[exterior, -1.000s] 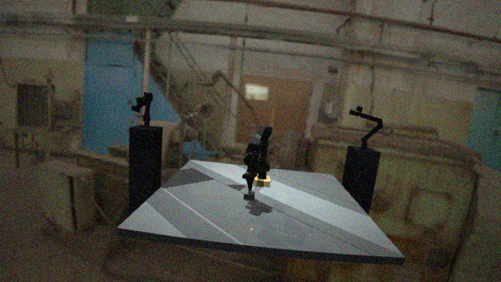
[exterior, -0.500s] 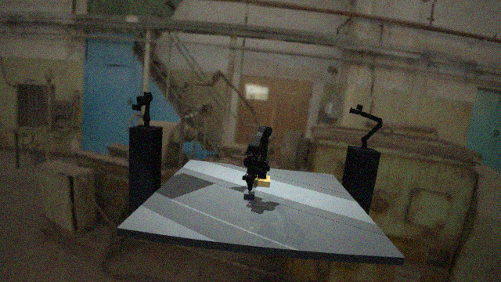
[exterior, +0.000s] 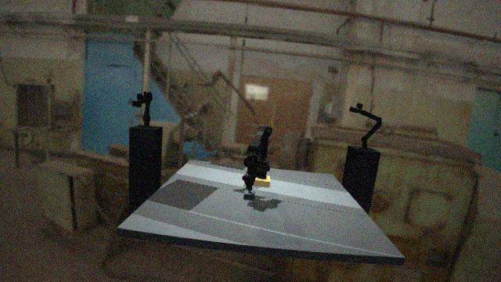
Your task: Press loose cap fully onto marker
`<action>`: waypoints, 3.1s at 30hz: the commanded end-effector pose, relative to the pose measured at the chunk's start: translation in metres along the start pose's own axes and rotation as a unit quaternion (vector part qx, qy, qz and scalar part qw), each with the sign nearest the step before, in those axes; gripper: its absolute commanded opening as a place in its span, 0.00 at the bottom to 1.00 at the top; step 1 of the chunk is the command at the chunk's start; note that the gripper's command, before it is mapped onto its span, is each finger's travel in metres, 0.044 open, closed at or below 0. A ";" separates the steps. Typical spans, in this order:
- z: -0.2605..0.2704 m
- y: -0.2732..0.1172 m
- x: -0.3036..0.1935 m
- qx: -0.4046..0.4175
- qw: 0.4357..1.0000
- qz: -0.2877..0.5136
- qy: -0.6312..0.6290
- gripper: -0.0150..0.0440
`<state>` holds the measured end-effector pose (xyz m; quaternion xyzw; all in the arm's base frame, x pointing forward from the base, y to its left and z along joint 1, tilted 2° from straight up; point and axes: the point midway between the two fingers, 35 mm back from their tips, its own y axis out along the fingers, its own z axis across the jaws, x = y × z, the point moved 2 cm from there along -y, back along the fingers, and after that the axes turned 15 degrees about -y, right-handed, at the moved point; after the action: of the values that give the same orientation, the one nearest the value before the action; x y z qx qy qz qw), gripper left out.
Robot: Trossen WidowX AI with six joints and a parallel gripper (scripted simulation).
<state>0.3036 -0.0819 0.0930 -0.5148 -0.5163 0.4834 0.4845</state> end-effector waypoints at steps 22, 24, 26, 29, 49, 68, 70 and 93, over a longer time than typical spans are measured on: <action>0.001 -0.070 -0.002 0.000 0.953 -0.001 0.301 0.64; 0.001 -0.069 -0.003 0.000 0.920 -0.001 0.391 0.56; 0.002 -0.067 -0.003 0.000 0.879 -0.001 0.477 0.47; 0.002 -0.065 -0.004 0.000 0.808 -0.001 0.589 0.33; 0.002 -0.056 -0.004 0.000 0.790 -0.001 0.613 0.25; 0.003 -0.028 -0.004 0.000 0.790 -0.001 0.613 0.25; 0.002 -0.026 -0.004 0.000 0.790 -0.001 0.613 0.25; 0.001 -0.121 -0.005 -0.005 0.791 -0.002 0.612 0.34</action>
<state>0.2955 -0.0874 0.2159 -0.7068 -0.1201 0.0566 0.6949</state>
